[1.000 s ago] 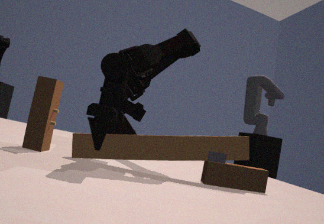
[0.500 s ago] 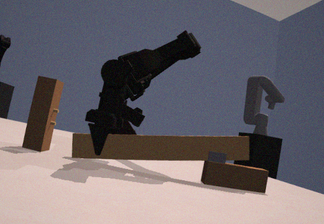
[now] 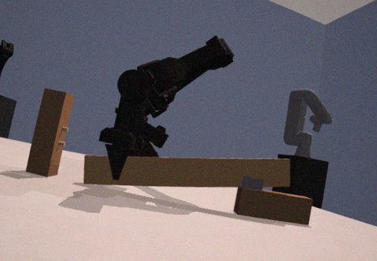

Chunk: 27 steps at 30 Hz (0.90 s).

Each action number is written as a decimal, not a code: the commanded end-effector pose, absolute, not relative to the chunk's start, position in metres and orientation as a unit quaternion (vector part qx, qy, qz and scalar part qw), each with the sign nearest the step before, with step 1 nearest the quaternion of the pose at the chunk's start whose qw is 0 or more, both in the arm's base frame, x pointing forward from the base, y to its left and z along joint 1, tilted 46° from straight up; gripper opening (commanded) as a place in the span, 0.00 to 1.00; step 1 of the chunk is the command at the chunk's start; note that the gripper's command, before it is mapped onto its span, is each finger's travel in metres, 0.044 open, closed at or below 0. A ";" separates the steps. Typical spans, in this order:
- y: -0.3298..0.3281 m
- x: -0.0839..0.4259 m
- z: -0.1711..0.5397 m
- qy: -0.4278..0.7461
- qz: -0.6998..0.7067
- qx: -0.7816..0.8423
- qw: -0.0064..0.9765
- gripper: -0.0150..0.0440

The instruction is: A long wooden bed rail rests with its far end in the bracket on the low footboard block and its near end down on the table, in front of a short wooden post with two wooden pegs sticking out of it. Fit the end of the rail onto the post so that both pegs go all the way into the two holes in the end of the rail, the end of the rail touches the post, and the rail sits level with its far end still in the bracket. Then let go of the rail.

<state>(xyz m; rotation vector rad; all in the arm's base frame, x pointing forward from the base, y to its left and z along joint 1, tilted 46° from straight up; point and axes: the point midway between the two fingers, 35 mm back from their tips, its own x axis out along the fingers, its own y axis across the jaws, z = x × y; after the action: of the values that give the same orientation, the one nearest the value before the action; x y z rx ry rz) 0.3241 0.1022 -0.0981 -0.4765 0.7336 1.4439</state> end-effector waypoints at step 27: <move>0.096 0.326 -0.093 0.324 0.639 -0.209 0.665 0.25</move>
<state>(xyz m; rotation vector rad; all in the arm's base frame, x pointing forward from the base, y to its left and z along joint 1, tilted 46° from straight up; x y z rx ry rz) 0.3231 0.0990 -0.0953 -0.4706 0.7403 1.4467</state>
